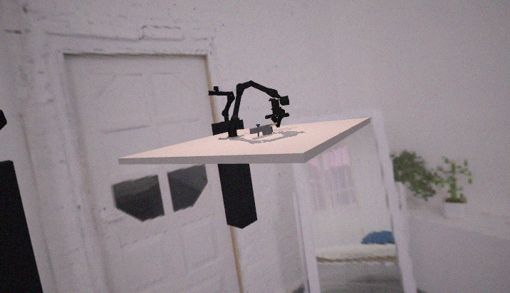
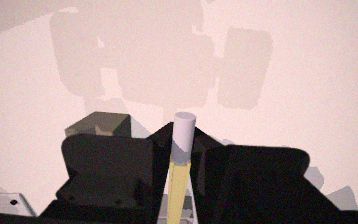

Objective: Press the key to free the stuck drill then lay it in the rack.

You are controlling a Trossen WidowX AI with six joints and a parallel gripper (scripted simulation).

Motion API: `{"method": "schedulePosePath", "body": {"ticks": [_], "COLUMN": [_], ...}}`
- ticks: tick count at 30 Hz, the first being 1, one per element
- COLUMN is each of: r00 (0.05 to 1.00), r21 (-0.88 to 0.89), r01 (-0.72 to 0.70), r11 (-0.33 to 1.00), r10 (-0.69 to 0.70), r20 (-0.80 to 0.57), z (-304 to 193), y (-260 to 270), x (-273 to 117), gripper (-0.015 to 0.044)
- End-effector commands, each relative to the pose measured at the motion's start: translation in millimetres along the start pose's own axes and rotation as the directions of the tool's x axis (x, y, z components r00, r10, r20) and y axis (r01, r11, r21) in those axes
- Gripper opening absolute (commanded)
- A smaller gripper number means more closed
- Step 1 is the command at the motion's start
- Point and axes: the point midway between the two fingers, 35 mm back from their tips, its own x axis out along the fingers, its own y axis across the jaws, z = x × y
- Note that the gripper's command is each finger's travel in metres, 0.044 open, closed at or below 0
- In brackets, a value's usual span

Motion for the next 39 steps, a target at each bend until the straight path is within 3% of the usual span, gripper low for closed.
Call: {"method": "schedulePosePath", "body": {"ticks": [1, 39], "r00": [1.0, 1.0], "r21": [0.006, 0.006], "r01": [0.005, 0.005], "r11": [1.0, 1.0], "r10": [-0.005, -0.005], "r20": [-0.001, -0.001], "z": [0, 0], "y": [0, 1], "x": [-3, -19], "gripper": [0.0, 0.0]}}
